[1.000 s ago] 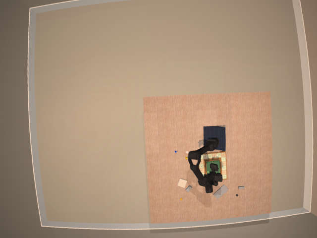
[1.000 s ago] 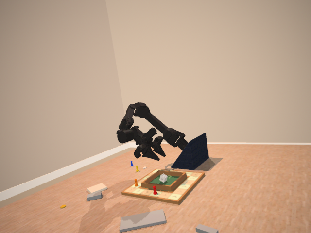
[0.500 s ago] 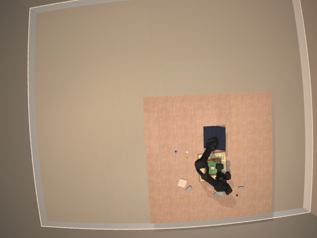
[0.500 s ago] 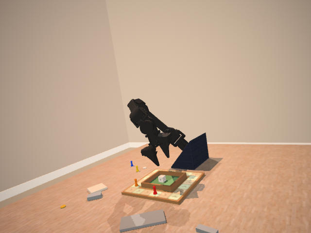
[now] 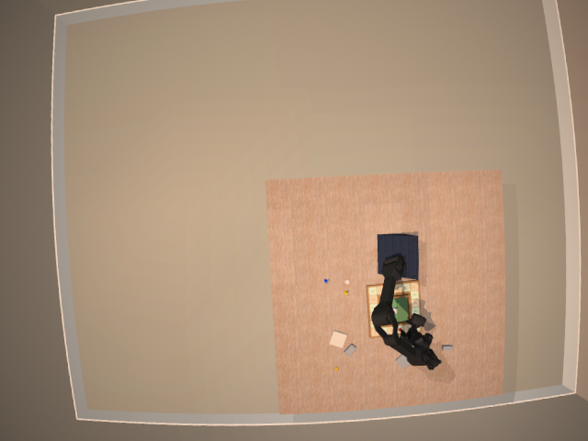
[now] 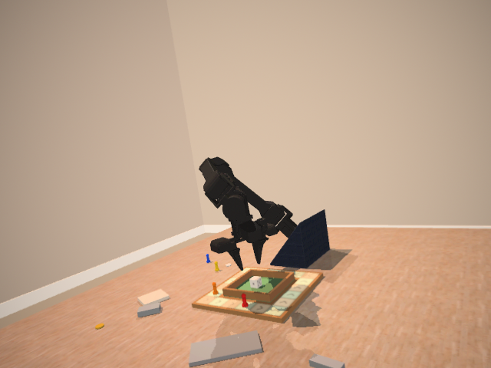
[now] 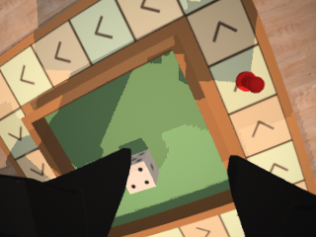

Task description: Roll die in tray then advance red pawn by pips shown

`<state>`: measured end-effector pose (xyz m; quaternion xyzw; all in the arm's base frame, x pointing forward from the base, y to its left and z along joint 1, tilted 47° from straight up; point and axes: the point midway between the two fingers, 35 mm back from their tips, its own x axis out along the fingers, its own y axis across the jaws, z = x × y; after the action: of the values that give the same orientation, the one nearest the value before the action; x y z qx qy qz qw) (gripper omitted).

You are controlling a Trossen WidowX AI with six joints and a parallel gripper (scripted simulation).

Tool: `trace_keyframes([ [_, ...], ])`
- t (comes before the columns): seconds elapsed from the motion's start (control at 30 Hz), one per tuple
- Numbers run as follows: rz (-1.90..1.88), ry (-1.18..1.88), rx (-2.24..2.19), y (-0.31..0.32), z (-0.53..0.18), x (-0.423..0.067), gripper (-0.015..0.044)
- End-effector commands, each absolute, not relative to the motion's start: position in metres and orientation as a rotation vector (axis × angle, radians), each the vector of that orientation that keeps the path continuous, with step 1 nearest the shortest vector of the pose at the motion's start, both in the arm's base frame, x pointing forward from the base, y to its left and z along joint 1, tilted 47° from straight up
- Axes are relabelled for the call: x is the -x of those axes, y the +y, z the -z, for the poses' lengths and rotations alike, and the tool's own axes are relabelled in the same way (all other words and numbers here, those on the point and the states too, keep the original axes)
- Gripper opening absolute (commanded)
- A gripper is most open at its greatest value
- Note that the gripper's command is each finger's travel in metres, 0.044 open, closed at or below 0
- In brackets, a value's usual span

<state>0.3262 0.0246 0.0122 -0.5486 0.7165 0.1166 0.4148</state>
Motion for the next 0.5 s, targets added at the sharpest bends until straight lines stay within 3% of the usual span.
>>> trace_keyframes([
  [0.0, 0.130, 1.715, 1.105, 0.0193, 0.0040, -0.3776, 0.0200],
  [0.47, 0.206, 1.692, 1.053, 0.0170, 0.0087, -0.3873, 0.0200],
])
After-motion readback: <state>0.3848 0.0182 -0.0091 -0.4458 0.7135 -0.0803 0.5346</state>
